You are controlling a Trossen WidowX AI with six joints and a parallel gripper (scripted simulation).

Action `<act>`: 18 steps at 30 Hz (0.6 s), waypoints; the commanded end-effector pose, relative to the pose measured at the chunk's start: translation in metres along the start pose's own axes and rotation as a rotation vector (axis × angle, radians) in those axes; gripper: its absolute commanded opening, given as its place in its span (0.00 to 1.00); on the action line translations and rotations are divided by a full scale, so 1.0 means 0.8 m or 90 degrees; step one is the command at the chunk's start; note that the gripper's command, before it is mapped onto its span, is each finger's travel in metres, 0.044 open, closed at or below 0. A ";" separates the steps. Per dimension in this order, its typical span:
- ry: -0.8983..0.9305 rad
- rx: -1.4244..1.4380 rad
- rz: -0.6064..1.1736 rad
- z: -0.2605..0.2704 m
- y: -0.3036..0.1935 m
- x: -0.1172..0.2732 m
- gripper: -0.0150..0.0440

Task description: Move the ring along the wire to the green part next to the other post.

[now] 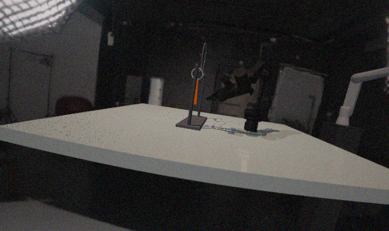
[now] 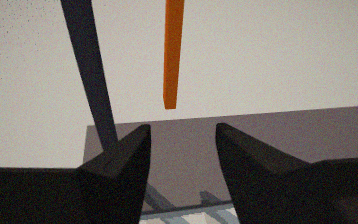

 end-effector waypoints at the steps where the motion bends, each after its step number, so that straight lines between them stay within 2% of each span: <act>1: -0.003 -0.001 -0.002 0.000 0.001 0.000 0.53; 6: -0.003 -0.001 -0.002 0.000 0.001 0.000 0.53; 12: 0.001 0.001 -0.002 -0.001 0.001 0.046 0.79; 16: 0.001 0.001 -0.005 -0.002 0.001 0.053 0.97; 18: 0.001 0.001 -0.005 -0.002 0.001 0.053 1.00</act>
Point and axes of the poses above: the point midway between the two fingers, 35 mm back from their tips, its own x axis back along the fingers, its own z axis across the jaws, y = z × x, the point moved 8 cm from there along x, back along the fingers, and after that the axes turned 6 degrees about x, right-handed, at the moved point
